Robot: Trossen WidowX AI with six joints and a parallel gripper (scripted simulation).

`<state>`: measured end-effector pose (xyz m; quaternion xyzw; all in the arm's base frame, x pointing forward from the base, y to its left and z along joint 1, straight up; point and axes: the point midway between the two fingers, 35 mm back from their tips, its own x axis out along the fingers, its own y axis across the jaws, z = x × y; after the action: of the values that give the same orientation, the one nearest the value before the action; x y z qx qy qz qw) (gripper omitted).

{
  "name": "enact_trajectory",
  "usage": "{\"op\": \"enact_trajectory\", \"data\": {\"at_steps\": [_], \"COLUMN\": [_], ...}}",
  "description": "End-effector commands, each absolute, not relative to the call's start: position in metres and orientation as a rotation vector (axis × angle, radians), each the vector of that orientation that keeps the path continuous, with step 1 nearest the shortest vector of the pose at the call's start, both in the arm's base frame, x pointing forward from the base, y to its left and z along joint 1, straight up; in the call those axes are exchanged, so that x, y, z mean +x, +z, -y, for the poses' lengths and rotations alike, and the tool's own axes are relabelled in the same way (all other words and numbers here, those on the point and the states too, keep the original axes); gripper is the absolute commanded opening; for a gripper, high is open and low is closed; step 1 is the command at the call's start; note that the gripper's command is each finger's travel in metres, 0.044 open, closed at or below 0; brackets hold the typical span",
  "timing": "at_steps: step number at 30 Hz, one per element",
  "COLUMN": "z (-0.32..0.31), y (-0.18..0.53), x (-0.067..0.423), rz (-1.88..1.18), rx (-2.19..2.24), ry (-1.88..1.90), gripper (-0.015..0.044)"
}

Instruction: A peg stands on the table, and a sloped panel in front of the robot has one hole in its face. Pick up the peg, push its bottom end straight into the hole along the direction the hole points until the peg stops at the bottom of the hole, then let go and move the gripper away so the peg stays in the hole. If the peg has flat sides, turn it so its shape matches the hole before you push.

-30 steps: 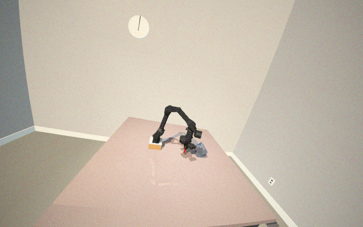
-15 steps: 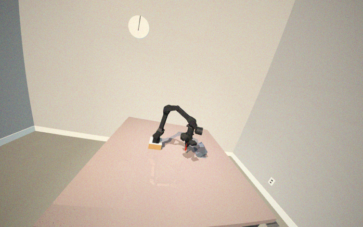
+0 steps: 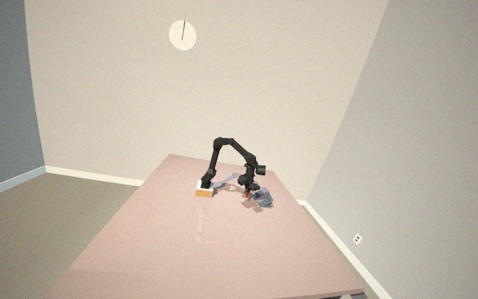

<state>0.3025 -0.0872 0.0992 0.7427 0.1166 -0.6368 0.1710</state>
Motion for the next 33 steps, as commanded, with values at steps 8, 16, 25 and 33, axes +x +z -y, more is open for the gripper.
{"op": "enact_trajectory", "data": {"at_steps": [8, 16, 25, 33], "z": [0.078, 0.072, 0.065, 0.058], "y": [0.099, 0.1, 0.102, 0.105], "x": [0.309, 0.315, 0.32, 0.325], "rz": [-0.293, -0.264, -0.235, -0.213], "rx": [2.184, 2.237, 2.297, 2.35], "ry": [-1.729, -1.664, -1.59, -1.523], "gripper": [0.0, 0.0, 0.0, 0.0]}}
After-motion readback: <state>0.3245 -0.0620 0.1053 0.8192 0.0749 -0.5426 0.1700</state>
